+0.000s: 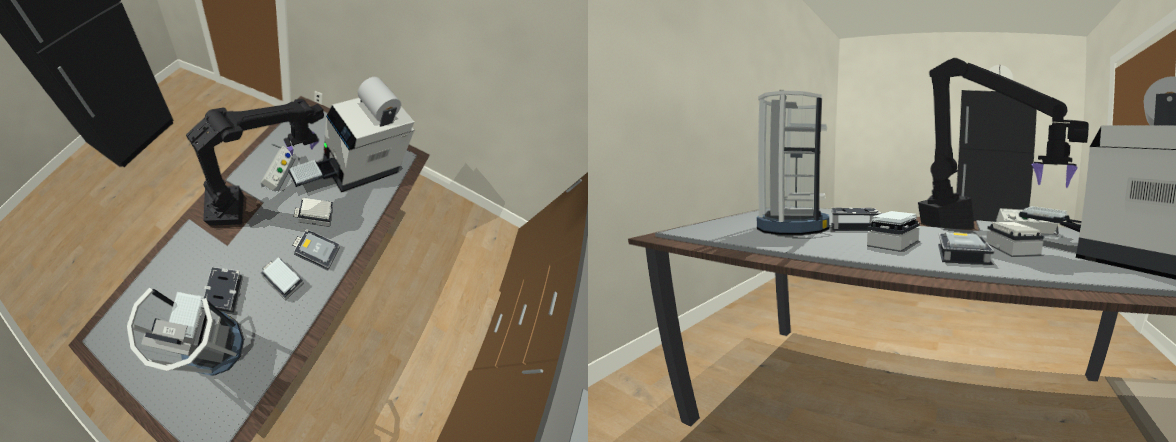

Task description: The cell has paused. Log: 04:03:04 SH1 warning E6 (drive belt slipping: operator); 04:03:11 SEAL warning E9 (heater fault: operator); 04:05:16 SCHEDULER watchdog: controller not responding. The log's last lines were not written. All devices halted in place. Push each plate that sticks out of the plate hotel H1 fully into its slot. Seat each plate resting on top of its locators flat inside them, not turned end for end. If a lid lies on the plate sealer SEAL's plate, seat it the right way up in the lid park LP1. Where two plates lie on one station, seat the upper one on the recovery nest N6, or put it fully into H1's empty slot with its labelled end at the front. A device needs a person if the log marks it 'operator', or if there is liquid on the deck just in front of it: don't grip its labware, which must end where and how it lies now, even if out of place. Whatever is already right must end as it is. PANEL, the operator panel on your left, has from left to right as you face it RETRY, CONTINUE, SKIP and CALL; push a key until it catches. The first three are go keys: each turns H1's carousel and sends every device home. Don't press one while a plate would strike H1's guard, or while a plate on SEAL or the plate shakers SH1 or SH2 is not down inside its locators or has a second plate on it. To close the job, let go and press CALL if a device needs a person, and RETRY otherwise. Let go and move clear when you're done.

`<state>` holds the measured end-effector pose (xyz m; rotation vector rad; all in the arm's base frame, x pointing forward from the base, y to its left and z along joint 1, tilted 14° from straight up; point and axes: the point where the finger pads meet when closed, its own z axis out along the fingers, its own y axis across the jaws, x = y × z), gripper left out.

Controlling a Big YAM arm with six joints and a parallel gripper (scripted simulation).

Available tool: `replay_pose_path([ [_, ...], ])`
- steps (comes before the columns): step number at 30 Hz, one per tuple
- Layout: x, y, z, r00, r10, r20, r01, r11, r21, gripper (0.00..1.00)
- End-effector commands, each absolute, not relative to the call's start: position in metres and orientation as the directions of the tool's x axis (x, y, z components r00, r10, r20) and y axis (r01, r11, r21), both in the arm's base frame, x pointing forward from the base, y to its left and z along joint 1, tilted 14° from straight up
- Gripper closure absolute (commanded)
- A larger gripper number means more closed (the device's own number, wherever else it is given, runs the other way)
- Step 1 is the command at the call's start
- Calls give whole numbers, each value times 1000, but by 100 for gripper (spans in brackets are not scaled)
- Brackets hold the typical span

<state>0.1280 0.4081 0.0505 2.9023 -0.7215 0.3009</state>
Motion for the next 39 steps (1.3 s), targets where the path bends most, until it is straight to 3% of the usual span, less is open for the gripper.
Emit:
replay_pose_path([
  [1,131,420,58,866,-451,217,-471,-880,50,0],
  [20,132,415,57,869,-445,217,-465,-883,53,0],
  [39,119,438,123,865,-457,205,-470,-883,13,0],
])
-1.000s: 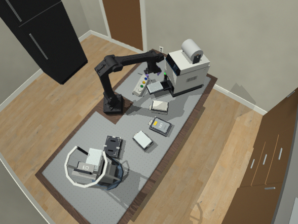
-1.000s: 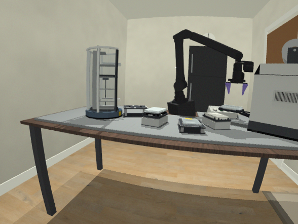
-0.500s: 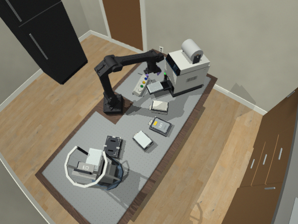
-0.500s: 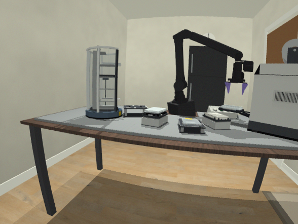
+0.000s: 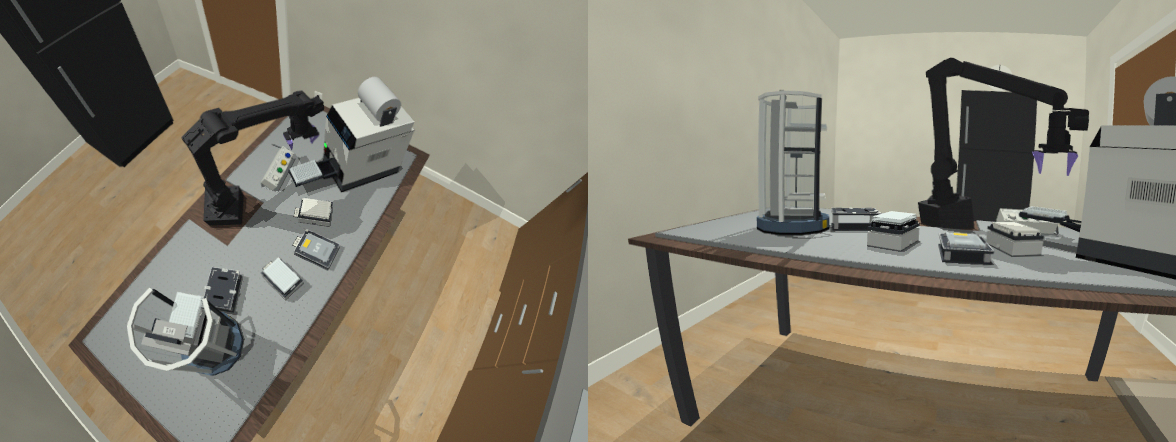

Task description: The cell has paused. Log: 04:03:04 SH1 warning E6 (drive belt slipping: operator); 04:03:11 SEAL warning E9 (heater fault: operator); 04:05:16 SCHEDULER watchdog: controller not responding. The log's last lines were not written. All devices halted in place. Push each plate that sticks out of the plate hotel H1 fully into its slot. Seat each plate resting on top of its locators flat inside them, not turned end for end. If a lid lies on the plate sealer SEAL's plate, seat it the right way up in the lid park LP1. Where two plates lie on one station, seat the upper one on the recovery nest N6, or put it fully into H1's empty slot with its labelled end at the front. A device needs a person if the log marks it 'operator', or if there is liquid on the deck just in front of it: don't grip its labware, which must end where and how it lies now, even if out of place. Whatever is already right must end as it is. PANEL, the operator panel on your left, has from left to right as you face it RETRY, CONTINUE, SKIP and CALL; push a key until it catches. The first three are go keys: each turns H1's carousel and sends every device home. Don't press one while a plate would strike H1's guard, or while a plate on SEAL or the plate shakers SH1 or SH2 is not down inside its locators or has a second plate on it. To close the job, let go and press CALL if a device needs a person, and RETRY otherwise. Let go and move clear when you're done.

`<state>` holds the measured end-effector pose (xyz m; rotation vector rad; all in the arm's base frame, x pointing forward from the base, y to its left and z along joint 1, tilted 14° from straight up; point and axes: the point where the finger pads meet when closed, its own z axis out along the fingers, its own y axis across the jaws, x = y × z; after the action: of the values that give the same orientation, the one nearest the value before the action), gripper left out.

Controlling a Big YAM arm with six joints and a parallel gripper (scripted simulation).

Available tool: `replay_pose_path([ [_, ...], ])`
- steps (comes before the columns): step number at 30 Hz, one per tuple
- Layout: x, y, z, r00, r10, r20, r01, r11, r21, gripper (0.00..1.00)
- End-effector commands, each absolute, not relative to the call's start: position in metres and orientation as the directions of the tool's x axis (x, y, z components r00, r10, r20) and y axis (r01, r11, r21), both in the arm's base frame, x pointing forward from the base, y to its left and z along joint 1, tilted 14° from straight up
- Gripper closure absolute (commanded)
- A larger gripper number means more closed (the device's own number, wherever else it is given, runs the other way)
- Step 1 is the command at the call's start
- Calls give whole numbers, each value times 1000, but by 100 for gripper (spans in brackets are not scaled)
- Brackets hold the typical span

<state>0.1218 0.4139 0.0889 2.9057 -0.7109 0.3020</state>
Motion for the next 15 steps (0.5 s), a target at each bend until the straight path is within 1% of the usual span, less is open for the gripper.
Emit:
replay_pose_path([
  [1,118,438,126,865,-457,205,-470,-883,13,0],
  [7,115,440,140,866,-457,206,-470,-883,16,0],
  [10,118,440,135,863,-459,211,-476,-879,32,0],
  [15,113,442,158,865,-457,204,-470,-883,12,0],
])
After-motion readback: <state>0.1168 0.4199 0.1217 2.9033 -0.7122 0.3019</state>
